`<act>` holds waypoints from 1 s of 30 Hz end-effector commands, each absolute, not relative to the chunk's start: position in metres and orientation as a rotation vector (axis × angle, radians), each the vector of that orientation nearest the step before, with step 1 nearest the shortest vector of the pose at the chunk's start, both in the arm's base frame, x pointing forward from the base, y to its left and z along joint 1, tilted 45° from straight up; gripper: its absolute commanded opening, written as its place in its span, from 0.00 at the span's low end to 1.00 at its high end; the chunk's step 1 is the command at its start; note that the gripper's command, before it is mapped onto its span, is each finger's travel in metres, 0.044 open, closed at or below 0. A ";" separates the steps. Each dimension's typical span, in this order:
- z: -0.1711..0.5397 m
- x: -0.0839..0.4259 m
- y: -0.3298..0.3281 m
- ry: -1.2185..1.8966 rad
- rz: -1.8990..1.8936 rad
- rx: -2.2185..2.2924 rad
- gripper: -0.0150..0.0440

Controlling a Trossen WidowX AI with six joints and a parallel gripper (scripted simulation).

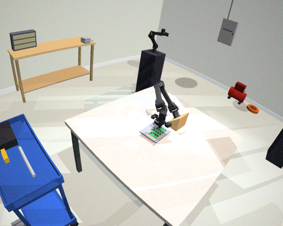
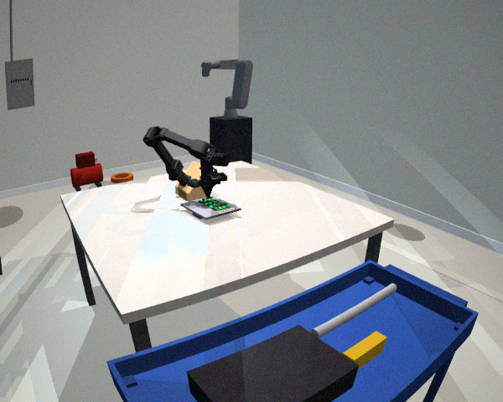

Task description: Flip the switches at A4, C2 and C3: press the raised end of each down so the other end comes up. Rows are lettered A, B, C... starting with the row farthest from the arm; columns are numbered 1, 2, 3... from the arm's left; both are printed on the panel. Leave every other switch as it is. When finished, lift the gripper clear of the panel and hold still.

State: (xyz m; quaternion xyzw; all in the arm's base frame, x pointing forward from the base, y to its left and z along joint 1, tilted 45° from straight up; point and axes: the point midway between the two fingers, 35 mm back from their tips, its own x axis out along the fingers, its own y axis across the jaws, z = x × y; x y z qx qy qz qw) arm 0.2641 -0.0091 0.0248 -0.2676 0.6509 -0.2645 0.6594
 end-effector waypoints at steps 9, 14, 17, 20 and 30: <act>0.017 0.263 -0.018 1.474 -0.600 -0.615 0.25; 0.017 0.263 -0.018 1.474 -0.600 -0.615 0.25; 0.017 0.263 -0.018 1.474 -0.600 -0.615 0.25; 0.017 0.263 -0.018 1.474 -0.600 -0.615 0.25; 0.016 0.263 -0.019 1.474 -0.600 -0.615 0.25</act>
